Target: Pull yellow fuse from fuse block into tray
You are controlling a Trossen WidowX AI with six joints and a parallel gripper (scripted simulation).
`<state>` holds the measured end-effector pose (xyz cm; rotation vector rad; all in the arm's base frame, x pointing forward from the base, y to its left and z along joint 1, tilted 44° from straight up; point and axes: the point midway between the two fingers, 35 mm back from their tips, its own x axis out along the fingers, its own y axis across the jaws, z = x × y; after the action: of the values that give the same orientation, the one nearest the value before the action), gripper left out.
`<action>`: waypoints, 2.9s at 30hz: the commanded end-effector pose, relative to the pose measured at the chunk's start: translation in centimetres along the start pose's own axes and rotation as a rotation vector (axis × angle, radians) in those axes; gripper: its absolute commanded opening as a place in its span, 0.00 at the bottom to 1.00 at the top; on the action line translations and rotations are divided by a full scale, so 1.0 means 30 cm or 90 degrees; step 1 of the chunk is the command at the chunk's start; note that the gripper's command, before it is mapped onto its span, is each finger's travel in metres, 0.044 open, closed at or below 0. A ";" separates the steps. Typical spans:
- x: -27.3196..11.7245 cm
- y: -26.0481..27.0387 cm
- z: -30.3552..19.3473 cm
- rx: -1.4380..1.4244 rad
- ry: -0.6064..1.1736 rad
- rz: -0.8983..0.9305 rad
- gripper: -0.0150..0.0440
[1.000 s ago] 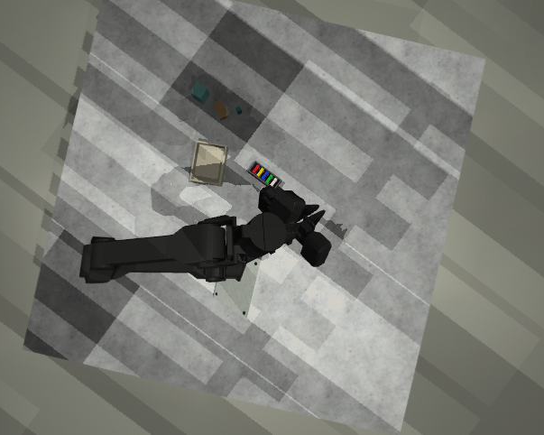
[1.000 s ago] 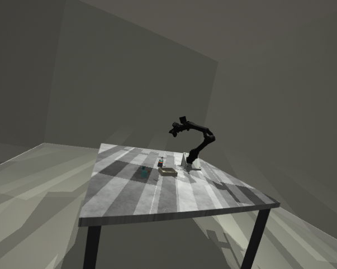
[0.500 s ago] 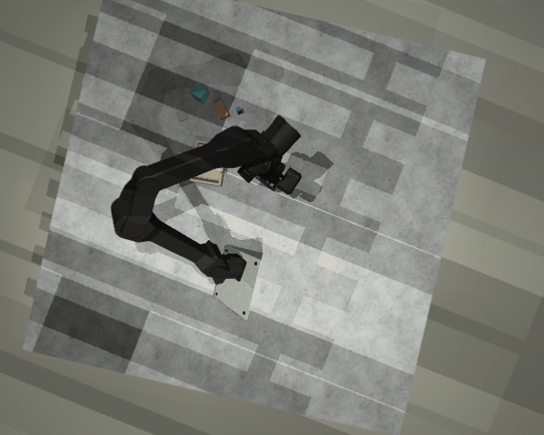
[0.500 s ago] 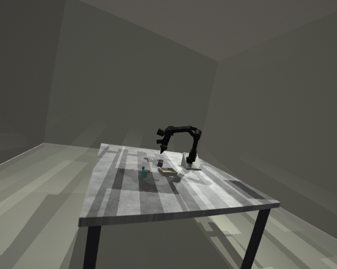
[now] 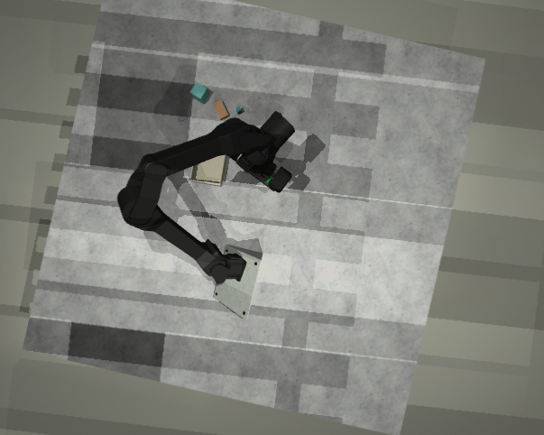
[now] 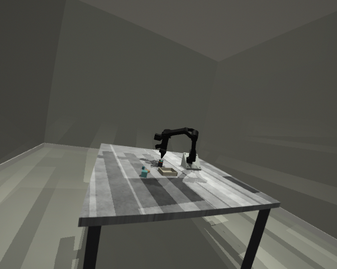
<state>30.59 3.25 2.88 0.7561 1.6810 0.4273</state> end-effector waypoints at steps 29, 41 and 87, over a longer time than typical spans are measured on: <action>0.098 0.002 -0.004 0.003 0.001 0.005 0.36; 0.101 0.002 -0.004 0.003 0.001 0.005 0.36; 0.101 0.000 -0.003 0.001 0.002 0.001 0.25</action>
<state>30.06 5.61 0.54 0.7629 1.6877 0.4289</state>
